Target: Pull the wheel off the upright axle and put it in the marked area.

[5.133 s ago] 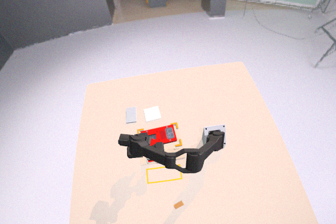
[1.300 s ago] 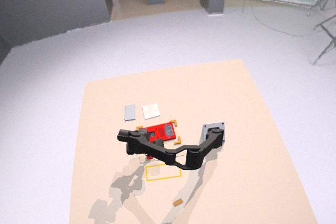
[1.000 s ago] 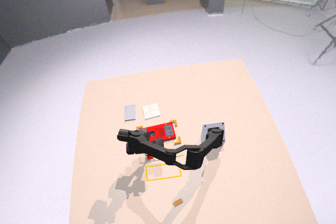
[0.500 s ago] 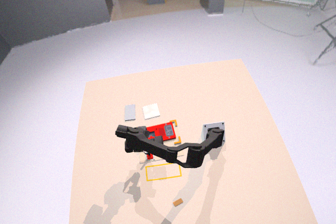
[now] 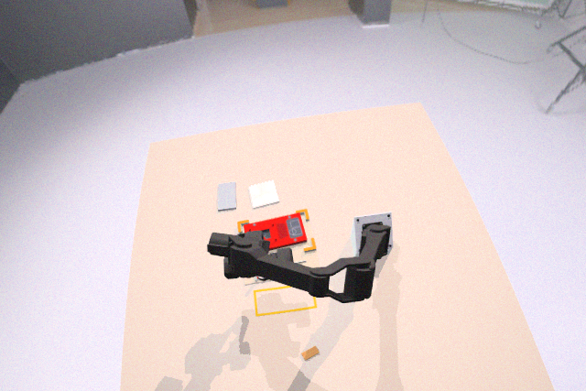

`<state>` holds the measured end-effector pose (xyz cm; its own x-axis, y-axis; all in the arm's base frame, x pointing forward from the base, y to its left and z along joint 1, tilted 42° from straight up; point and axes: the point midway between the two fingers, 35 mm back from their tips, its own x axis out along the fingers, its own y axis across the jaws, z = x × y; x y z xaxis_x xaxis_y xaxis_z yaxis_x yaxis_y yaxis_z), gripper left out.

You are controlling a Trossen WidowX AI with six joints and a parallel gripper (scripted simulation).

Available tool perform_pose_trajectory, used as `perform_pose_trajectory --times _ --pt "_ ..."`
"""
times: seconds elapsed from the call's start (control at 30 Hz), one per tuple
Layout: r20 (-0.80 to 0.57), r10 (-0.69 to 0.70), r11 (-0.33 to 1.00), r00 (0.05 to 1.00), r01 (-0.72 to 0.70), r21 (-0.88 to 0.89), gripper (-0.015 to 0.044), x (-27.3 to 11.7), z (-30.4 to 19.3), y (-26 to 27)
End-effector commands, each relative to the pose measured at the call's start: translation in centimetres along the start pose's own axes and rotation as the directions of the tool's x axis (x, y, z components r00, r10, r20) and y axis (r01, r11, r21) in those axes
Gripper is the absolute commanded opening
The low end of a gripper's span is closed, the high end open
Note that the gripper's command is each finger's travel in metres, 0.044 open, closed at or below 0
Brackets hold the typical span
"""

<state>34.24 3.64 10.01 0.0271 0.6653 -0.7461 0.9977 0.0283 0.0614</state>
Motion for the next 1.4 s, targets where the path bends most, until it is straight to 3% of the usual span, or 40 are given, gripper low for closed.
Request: perform_pose_trajectory --times 0.0,0.37,0.8,1.37 --pt "-0.005 -0.005 1.0 1.0 0.005 0.006 0.0 0.0 -1.9 -1.2" --pt "-0.009 -0.007 1.0 1.0 0.007 0.004 0.0 -0.2 -5.7 -4.3" --pt "-0.009 -0.007 1.0 1.0 0.007 0.004 0.0 2.0 -5.8 -4.4" --pt "-0.014 -0.006 1.0 1.0 0.007 0.004 0.0 10.2 -6.0 -4.5"
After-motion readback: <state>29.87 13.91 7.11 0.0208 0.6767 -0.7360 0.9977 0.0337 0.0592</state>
